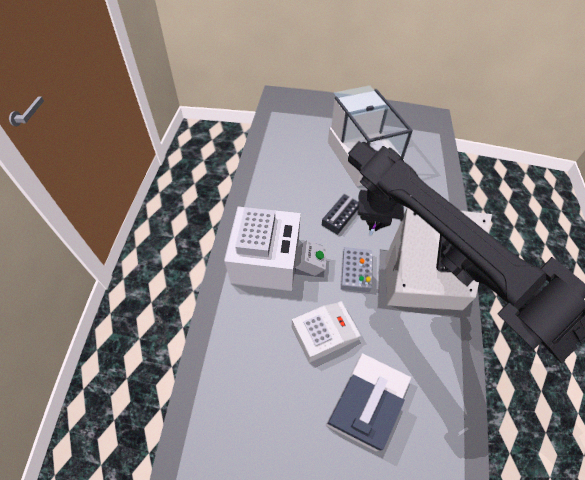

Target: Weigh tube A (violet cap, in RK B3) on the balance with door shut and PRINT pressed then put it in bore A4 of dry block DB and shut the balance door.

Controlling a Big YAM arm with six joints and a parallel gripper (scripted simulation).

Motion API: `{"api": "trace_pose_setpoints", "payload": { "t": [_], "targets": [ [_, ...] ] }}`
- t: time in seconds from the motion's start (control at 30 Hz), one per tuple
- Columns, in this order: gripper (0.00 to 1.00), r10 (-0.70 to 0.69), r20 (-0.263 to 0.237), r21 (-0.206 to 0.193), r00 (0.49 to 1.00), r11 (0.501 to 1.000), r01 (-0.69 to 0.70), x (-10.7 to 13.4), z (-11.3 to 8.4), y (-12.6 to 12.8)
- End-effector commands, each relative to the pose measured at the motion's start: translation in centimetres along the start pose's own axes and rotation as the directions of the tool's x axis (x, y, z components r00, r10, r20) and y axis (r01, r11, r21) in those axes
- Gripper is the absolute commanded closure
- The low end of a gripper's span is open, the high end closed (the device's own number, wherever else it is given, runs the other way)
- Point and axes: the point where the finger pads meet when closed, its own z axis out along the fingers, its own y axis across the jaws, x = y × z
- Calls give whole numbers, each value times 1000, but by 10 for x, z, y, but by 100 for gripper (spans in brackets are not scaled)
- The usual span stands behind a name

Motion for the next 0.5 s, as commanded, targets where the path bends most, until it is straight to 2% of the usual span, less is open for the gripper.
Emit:
{"api": "trace_pose_setpoints", "payload": {
  "t": [0.0, 0.03, 0.07, 0.1, 0.47],
  "targets": [
    [91, -34, 24, -31, 999, 999, 34, -1, -20, 14],
    [91, -25, 3, -1, 1000, 1000, 25, 3, -8, 3],
    [91, -32, 21, -26, 999, 999, 32, 0, -21, 12],
    [91, -34, 26, -32, 999, 999, 35, -1, -25, 14],
    [91, -31, 24, -29, 999, 999, 32, -1, -43, 13]
  ]
}}
